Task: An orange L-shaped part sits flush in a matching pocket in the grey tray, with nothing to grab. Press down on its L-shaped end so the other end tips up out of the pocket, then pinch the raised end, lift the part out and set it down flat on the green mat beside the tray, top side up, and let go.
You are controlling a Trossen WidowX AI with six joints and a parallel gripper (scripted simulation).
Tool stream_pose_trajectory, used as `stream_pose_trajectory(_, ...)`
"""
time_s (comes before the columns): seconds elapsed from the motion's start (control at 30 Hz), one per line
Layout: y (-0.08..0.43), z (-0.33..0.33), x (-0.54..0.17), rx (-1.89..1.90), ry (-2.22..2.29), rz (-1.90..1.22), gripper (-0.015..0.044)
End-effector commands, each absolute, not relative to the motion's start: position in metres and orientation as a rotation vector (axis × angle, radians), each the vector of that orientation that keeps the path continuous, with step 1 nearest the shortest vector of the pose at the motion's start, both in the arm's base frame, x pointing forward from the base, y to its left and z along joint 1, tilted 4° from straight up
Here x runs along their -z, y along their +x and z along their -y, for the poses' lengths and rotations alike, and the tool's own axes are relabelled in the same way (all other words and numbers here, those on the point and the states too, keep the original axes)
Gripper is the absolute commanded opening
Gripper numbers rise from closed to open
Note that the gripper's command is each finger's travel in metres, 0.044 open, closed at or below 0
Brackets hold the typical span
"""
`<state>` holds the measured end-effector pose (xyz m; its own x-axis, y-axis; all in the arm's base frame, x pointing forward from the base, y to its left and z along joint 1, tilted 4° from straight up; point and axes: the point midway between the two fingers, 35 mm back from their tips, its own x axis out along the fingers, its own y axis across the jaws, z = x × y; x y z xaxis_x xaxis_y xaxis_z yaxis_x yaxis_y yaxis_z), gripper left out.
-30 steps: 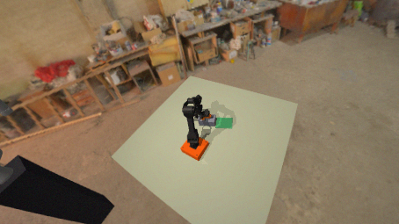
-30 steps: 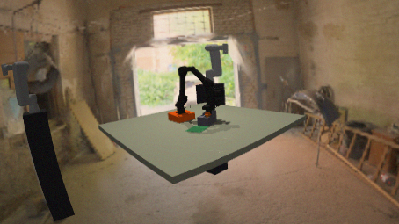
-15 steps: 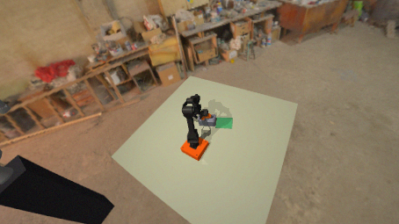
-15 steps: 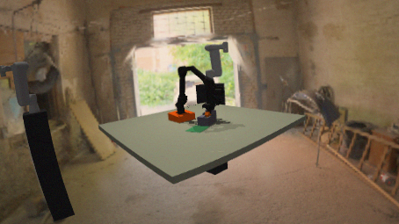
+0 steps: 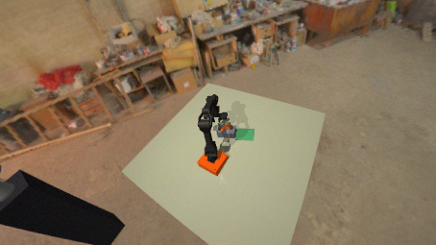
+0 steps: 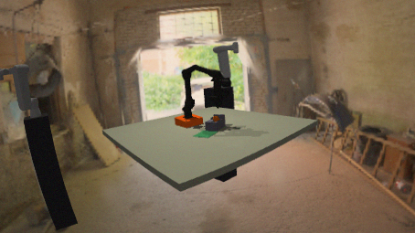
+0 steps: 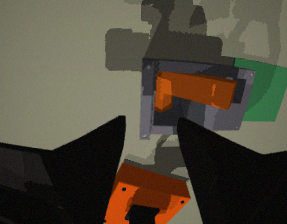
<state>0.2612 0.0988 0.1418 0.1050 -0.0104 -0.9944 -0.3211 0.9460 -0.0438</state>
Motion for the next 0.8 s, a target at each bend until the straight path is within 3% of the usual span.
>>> stream_pose_trajectory(0.0, 0.2606, -0.0986, -0.1417, -0.233, -0.276, -1.452, 0.018)
stream_pose_trajectory(0.67, 0.2606, -0.0986, -0.1417, -0.233, -0.276, -1.452, 0.018)
stream_pose_trajectory(0.77, 0.2637, -0.094, -0.1424, -0.149, -0.184, -1.46, 0.0259)
